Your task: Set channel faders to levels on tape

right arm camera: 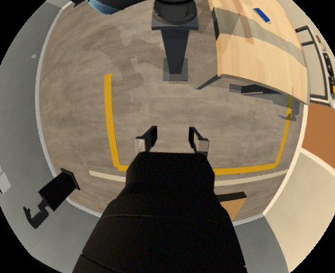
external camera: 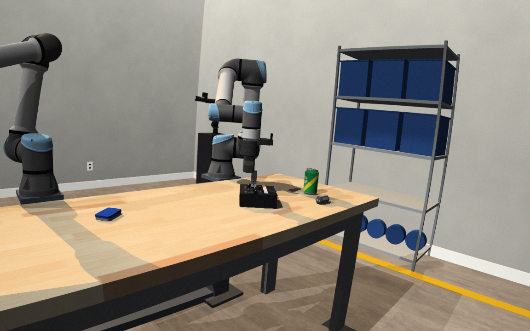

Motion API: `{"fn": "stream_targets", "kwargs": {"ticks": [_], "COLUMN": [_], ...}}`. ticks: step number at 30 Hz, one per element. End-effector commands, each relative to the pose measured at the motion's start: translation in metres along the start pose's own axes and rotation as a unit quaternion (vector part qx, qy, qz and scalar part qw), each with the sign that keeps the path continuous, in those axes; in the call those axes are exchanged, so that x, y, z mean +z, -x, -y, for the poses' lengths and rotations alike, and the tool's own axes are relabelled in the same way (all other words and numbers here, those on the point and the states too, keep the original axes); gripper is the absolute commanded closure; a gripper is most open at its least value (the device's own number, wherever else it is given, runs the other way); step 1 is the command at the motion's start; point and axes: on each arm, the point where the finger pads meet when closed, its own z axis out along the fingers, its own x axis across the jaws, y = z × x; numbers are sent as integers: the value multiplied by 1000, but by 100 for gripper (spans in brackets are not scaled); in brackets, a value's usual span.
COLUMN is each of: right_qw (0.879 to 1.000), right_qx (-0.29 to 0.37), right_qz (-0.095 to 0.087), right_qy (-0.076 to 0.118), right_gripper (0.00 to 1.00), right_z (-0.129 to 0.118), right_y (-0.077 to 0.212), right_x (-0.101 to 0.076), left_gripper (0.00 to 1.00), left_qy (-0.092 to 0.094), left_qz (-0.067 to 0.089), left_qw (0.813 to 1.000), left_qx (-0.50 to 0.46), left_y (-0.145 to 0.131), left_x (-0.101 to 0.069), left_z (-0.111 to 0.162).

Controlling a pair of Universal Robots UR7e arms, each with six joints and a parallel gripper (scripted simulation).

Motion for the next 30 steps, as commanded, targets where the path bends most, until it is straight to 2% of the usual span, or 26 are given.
{"fn": "stream_targets", "kwargs": {"ticks": [1,14,24,30], "right_qw": [1000,1000,1000,1000], "right_qx": [0,0,0,0], "right_qz": [0,0,0,0], "right_qy": [1,1,1,1], "right_gripper": [0,0,0,0], "right_z": [0,0,0,0], "right_y": [0,0,0,0], "right_x": [-1,-1,-1,-1], "left_gripper": [100,100,100,100], "left_qy": [0,0,0,0], "left_qz": [-1,-1,-1,-1], "left_qw": [1000,1000,1000,1000], "left_qx": [0,0,0,0], "left_y": [0,0,0,0], "left_x": [-1,-3,-29,-38], "left_z": [2,3,3,3]}}
